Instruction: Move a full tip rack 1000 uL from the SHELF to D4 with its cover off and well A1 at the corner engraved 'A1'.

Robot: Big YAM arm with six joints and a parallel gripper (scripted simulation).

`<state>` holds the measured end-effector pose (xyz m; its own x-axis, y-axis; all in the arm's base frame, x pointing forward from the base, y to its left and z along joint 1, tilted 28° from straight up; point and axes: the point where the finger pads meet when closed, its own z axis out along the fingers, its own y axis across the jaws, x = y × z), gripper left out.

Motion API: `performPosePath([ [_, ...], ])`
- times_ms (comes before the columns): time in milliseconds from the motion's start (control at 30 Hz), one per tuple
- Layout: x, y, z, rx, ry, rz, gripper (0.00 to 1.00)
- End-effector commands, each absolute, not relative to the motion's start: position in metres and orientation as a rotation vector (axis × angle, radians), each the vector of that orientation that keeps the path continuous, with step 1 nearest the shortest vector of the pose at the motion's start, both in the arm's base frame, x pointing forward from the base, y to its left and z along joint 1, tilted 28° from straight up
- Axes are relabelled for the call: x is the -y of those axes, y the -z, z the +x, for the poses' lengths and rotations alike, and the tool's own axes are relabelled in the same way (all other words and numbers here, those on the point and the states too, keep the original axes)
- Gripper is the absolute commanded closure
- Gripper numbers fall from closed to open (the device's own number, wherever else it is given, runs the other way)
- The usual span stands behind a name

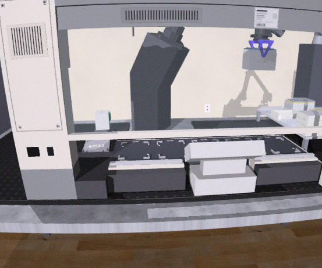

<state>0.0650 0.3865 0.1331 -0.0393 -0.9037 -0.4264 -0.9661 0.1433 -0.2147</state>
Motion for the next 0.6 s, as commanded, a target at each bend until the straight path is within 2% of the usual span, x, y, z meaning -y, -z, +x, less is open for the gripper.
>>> performPosePath([
  [0, -0.396, -0.16, 0.078, -1.91, -0.22, -1.776, 1.0],
  [567, -0.386, -0.177, 0.154, -1.908, -0.199, -1.782, 1.0],
])
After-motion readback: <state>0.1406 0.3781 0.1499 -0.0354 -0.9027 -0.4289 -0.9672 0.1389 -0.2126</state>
